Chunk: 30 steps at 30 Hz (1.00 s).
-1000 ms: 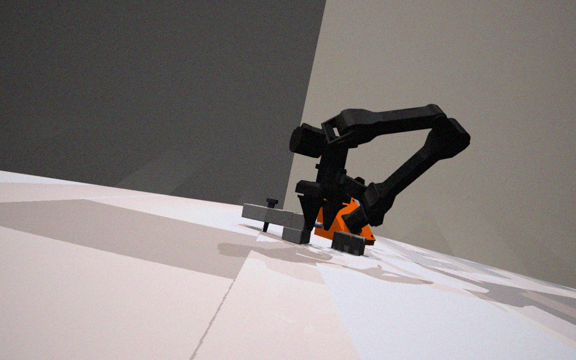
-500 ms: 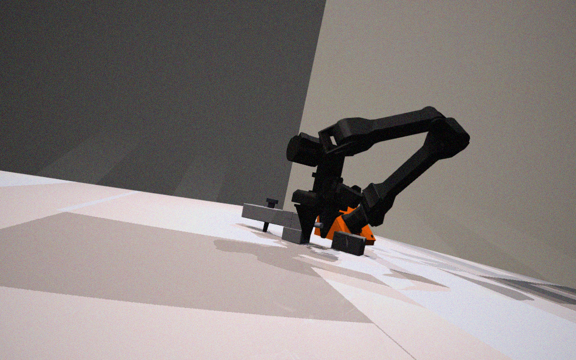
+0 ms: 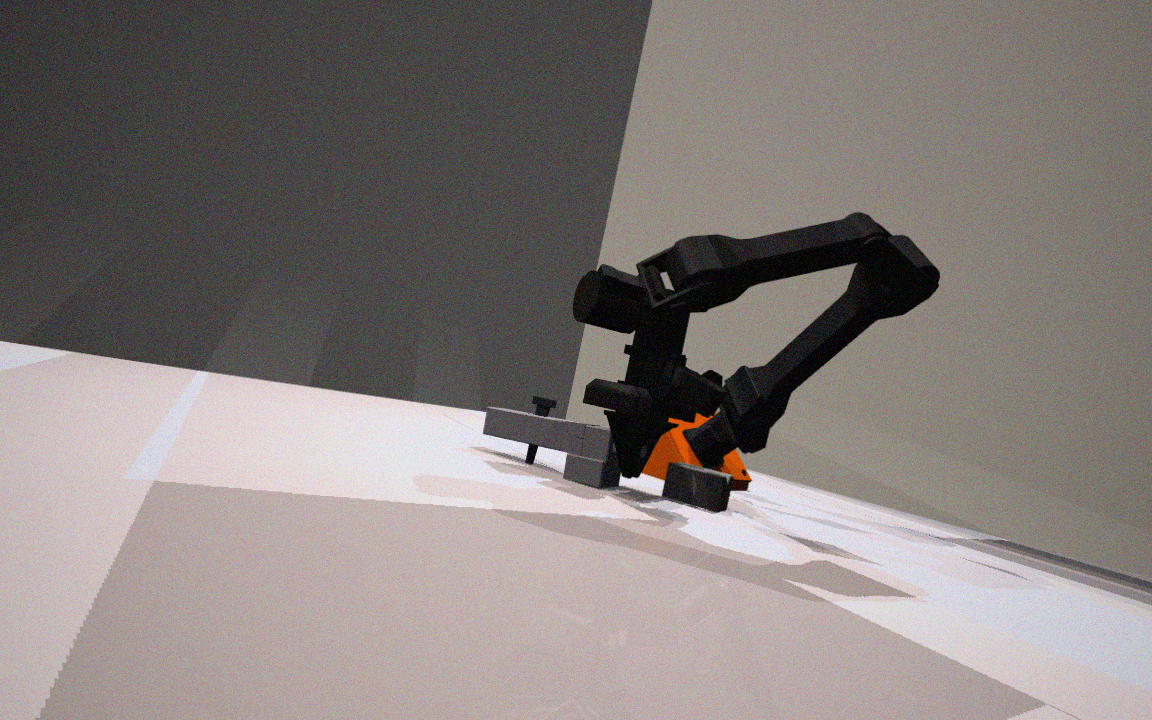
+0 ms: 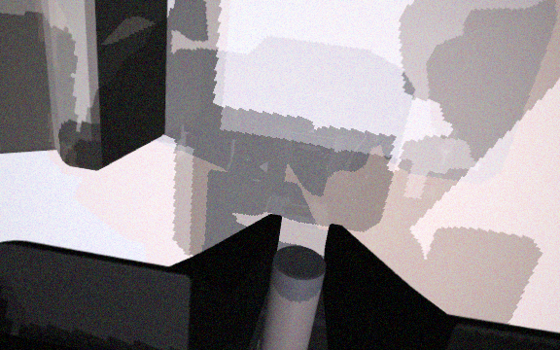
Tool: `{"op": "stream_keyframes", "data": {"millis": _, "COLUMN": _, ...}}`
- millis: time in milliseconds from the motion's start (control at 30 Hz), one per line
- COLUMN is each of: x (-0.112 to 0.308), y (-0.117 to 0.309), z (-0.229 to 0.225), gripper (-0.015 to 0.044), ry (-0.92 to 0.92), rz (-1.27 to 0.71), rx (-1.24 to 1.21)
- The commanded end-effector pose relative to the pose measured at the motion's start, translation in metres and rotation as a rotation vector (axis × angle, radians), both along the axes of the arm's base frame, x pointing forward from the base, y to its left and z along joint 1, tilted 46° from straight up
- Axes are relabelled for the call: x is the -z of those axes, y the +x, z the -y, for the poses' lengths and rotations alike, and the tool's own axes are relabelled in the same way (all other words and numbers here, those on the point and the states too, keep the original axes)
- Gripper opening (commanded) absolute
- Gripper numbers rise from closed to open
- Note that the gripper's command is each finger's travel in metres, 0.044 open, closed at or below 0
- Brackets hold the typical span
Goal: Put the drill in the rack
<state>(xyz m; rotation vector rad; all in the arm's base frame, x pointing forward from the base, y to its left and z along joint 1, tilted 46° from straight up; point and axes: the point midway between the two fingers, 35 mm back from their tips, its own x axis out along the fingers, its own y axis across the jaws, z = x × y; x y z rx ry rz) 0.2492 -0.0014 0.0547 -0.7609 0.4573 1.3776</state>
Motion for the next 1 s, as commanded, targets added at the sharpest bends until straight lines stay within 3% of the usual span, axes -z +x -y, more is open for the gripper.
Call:
{"op": "stream_keyframes", "data": {"millis": 0, "x": 0.0, "y": 0.0, "z": 0.0, "gripper": 0.0007, "ry": -0.001, "rz": 0.002, "rx": 0.0}}
{"op": "stream_keyframes", "data": {"millis": 967, "x": -0.023, "y": -0.005, "z": -0.02, "gripper": 0.0, "ry": 0.006, "rz": -0.004, "rx": 0.002}}
